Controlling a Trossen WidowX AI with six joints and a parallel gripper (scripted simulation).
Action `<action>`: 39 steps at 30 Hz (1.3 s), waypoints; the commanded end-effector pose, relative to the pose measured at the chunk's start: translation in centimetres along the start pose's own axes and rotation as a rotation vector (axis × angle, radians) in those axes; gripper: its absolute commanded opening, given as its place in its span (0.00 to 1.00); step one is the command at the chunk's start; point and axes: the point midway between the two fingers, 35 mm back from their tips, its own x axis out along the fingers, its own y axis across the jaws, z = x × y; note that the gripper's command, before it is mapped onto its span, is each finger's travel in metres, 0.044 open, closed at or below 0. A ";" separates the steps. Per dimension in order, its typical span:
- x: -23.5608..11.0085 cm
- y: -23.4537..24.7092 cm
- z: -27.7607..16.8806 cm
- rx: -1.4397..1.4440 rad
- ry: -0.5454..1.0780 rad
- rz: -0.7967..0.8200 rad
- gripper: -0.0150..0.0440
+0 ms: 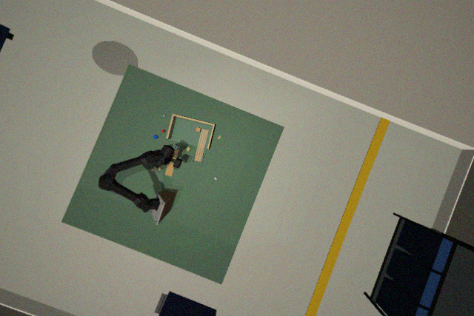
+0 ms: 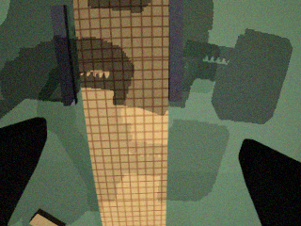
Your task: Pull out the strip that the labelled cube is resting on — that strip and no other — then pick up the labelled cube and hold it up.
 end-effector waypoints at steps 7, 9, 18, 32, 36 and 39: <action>-0.4 0.6 3.5 0.002 0.000 0.004 1.00; -0.5 0.8 4.1 0.002 0.000 0.004 1.00; -0.8 1.5 7.0 0.001 -0.001 0.004 1.00; 0.7 1.7 7.7 0.001 -0.001 0.004 0.68; 1.4 1.7 7.7 0.001 -0.001 0.004 0.68; 1.9 1.7 7.7 0.001 -0.001 0.004 0.68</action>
